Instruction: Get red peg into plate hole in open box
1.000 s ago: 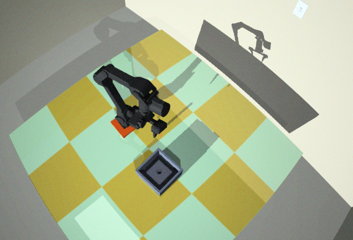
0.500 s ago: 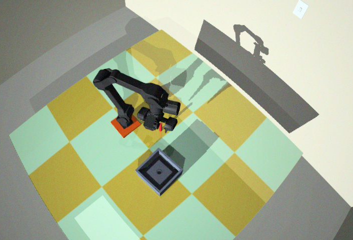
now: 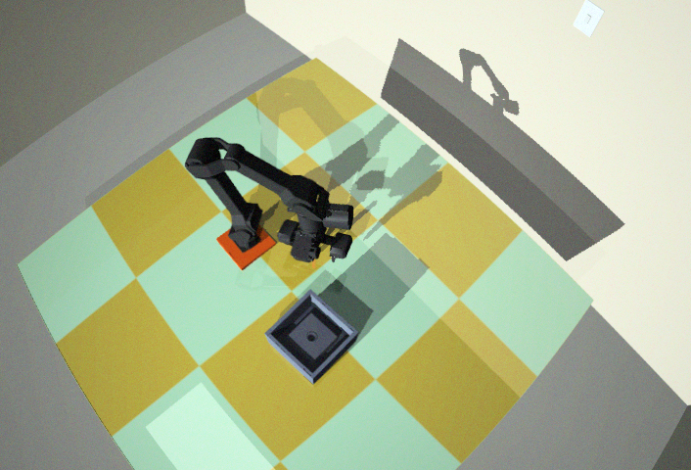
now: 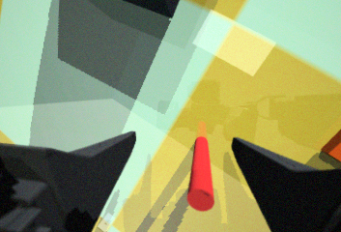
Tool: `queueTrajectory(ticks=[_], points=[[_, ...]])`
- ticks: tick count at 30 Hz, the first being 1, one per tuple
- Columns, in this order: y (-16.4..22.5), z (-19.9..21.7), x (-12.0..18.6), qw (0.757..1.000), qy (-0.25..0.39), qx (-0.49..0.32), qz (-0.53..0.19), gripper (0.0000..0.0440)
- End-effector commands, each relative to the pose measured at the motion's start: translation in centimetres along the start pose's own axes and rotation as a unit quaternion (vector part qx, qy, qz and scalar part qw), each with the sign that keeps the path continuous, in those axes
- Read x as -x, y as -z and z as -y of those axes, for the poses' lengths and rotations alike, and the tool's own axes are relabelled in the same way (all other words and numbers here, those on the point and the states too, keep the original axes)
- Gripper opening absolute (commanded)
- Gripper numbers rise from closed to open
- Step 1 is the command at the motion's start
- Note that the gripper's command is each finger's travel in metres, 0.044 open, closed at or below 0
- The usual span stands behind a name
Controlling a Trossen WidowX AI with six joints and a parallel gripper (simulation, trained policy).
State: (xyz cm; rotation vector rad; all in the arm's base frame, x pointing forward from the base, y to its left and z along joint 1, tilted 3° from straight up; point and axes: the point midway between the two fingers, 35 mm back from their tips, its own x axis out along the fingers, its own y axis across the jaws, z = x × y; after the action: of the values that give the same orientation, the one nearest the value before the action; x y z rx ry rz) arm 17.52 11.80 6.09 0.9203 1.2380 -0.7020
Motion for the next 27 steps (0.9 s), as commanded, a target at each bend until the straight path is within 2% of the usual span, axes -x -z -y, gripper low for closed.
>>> queueTrajectory(ticks=[1, 16, 27], points=[[0.5, 0.3, -1.3, 1.0, -0.003, -0.008, -0.011, 0.039], [0.9, 0.6, -1.7, 0.998, 0.009, -0.007, -0.066, 0.0007], [-1.4, -2.0, 1.5, 0.998, -0.04, 0.029, -0.024, 0.0]])
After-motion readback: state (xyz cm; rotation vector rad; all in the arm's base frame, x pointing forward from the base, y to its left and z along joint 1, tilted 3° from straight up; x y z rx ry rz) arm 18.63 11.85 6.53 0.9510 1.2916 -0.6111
